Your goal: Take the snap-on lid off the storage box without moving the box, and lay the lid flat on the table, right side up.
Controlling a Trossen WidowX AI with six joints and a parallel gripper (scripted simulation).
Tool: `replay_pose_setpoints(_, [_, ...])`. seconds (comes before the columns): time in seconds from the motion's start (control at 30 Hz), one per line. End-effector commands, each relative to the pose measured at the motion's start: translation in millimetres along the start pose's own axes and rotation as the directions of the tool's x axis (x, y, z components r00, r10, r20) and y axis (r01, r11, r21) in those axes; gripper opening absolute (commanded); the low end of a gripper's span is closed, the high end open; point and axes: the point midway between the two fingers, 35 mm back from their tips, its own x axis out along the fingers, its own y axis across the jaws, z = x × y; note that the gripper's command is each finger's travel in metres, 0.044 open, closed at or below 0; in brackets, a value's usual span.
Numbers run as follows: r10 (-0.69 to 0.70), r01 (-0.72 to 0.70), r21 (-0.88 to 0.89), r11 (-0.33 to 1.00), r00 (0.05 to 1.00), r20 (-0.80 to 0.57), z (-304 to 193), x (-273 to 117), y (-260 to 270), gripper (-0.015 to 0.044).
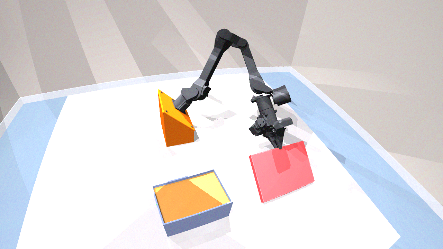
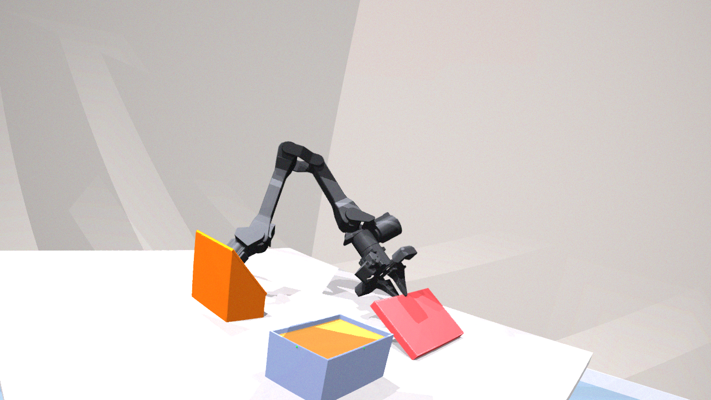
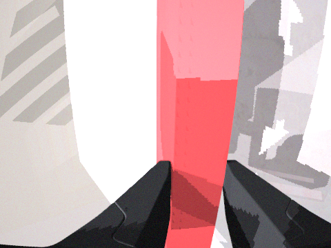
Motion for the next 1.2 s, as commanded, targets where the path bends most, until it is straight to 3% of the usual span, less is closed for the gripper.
replay_pose_setpoints(0.0, [-0.03,0.03,-0.004,1.0,0.999,0.014,5,5,-12,0.0])
replay_pose_setpoints(1.03, [-0.03,0.03,-0.003,1.0,0.999,0.013,6,21,-32,0.0])
replay_pose_setpoints(1.17, [-0.03,0.03,-0.003,1.0,0.999,0.013,1,17,-23,0.0105])
